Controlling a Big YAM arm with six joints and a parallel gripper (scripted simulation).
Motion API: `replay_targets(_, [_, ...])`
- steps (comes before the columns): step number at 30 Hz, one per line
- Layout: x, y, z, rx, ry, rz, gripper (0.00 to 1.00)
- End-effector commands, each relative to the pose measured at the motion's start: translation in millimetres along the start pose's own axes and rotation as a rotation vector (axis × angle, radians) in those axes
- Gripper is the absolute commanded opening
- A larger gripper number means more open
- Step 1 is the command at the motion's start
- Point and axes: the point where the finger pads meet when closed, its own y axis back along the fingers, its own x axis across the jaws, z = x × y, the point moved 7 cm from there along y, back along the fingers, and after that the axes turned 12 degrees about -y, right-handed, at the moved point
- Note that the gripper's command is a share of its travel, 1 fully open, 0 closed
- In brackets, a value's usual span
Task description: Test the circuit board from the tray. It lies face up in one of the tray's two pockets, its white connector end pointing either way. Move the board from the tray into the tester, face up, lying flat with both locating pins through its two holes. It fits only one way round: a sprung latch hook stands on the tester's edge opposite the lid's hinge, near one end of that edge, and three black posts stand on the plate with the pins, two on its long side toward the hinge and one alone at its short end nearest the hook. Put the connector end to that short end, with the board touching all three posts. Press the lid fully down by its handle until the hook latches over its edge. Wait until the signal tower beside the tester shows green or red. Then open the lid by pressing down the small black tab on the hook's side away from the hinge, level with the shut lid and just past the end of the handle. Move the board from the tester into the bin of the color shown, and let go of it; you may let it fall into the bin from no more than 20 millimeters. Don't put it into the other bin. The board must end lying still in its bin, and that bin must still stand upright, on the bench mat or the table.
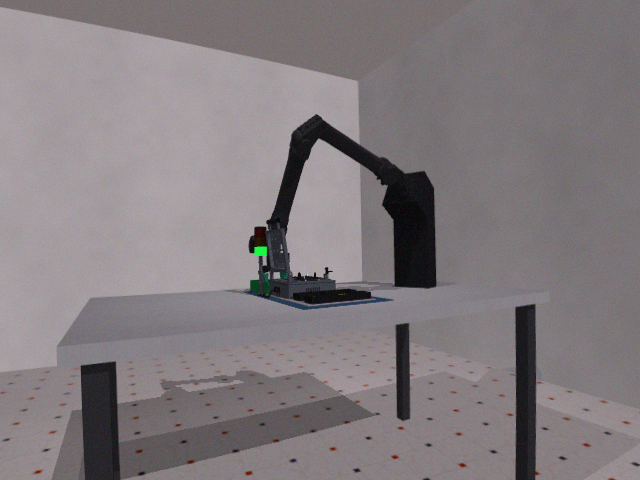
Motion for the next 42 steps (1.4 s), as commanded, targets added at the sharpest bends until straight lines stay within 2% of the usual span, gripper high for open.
replay_targets(1, [-12.4, 0.8, 12.2, -0.012, 0.019, -0.024, 0.72])
replay_targets(42, [-11.4, -2.0, 10.7, -0.012, 0.018, -0.022, 0.72])
